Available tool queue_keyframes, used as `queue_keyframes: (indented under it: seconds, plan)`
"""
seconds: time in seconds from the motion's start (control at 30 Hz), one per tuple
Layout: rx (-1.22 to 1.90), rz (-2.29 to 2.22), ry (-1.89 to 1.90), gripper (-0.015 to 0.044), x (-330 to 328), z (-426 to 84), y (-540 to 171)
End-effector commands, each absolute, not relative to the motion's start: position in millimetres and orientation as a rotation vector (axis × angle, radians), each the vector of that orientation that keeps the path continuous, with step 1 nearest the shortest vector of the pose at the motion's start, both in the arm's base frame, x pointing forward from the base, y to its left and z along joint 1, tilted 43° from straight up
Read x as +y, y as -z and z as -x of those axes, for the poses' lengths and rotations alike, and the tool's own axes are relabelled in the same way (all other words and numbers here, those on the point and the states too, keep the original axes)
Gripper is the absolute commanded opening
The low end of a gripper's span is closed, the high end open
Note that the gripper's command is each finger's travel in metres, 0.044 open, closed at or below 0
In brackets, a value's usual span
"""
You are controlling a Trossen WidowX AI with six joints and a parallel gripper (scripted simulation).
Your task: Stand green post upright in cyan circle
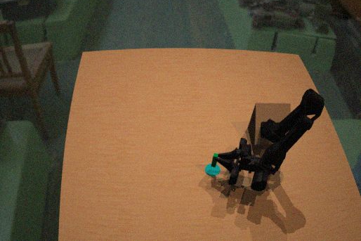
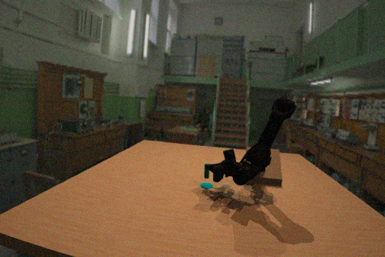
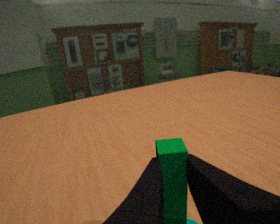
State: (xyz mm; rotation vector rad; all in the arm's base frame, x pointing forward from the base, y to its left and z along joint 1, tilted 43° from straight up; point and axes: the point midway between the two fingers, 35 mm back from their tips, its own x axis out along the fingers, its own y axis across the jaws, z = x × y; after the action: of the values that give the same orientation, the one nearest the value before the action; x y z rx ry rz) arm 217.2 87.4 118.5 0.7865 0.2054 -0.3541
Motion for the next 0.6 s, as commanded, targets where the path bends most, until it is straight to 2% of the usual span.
queue_keyframes:
  seconds: [0.0,0.57]
  plan:
    - [0.202,-0.781,0.355,0.0023,91,-215,-110]
    - [0.201,-0.781,0.348,0.0023,109,-215,-88]
